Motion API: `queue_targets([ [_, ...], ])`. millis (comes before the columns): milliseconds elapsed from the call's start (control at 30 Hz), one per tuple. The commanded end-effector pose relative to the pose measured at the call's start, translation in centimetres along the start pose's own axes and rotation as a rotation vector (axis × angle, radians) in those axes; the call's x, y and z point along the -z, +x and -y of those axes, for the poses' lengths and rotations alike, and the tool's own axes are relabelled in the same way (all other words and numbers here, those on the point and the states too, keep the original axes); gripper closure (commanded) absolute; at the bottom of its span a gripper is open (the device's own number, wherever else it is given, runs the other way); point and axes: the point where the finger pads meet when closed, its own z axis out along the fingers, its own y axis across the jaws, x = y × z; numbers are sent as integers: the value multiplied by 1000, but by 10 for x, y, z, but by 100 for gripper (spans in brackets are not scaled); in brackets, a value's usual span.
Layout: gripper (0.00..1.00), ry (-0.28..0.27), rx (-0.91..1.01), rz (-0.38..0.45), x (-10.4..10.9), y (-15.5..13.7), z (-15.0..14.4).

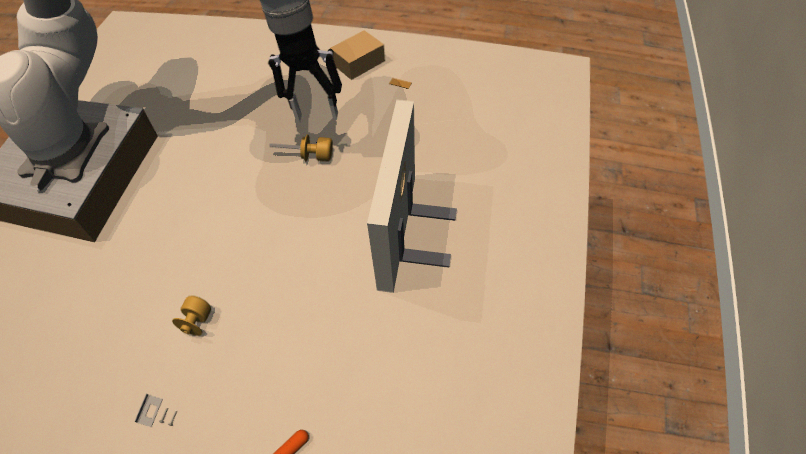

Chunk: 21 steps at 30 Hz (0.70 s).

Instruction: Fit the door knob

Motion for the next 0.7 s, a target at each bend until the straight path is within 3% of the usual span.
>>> queue_targets([
  [0,43,4,-95,-20,-1,0,0],
  [433,43,3,-215,-30,-8,-3,0],
  [667,43,7,-510,-56,-10,-4,0],
])
